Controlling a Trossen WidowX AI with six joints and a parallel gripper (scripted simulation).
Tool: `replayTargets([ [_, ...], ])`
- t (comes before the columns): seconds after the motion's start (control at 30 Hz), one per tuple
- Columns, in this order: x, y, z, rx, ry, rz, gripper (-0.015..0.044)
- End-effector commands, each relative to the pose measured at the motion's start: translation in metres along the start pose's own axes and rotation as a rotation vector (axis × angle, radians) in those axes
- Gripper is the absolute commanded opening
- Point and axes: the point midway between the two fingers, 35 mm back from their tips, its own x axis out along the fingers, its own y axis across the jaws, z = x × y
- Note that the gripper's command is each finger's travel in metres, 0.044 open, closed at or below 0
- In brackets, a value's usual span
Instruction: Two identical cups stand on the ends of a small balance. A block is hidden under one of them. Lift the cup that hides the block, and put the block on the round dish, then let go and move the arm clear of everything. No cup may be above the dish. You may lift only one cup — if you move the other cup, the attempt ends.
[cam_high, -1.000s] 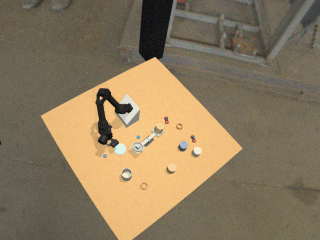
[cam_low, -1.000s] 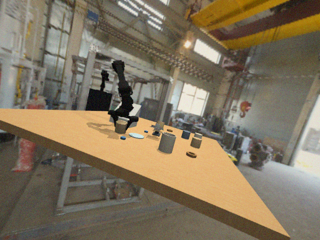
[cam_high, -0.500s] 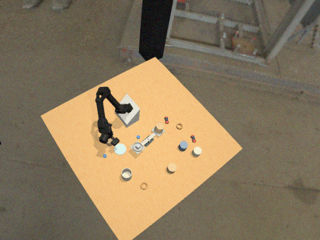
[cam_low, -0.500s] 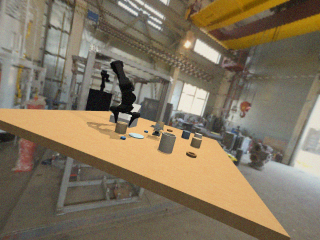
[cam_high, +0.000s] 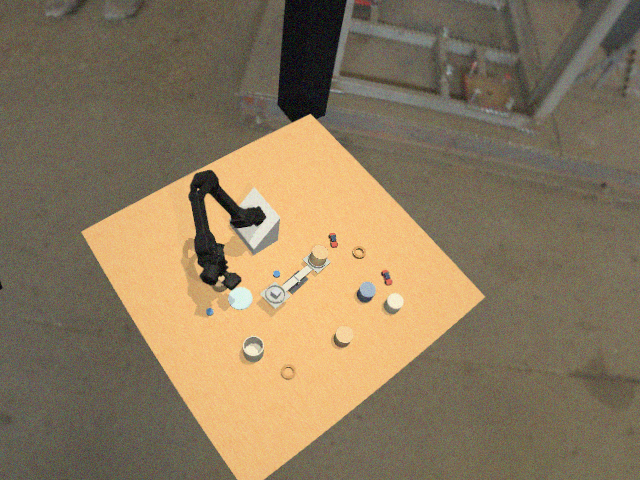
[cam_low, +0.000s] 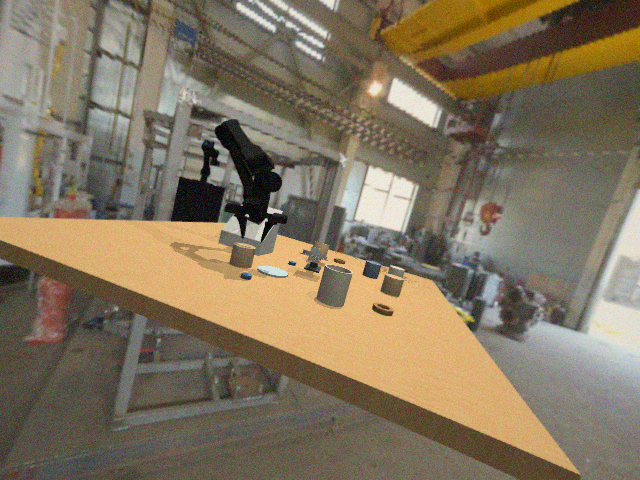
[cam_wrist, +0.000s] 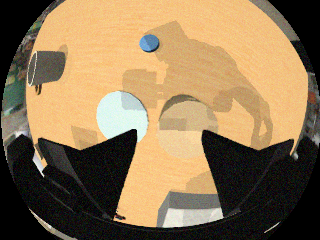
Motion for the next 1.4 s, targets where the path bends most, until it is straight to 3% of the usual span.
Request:
replayTargets([
  [0.0, 0.000, 0.014, -0.001, -0.009, 0.017, 0.006, 0.0260],
  [0.27, -0.008, 0.111, -0.030, -0.013, 0.103, -0.006, 0.0260],
  [0.53, -0.034, 0.201, -0.097, -0.035, 0.051, -0.039, 0.0260],
  [1.37, -0.008, 0.205, -0.105, -0.038, 0.041, -0.041, 0.0260],
])
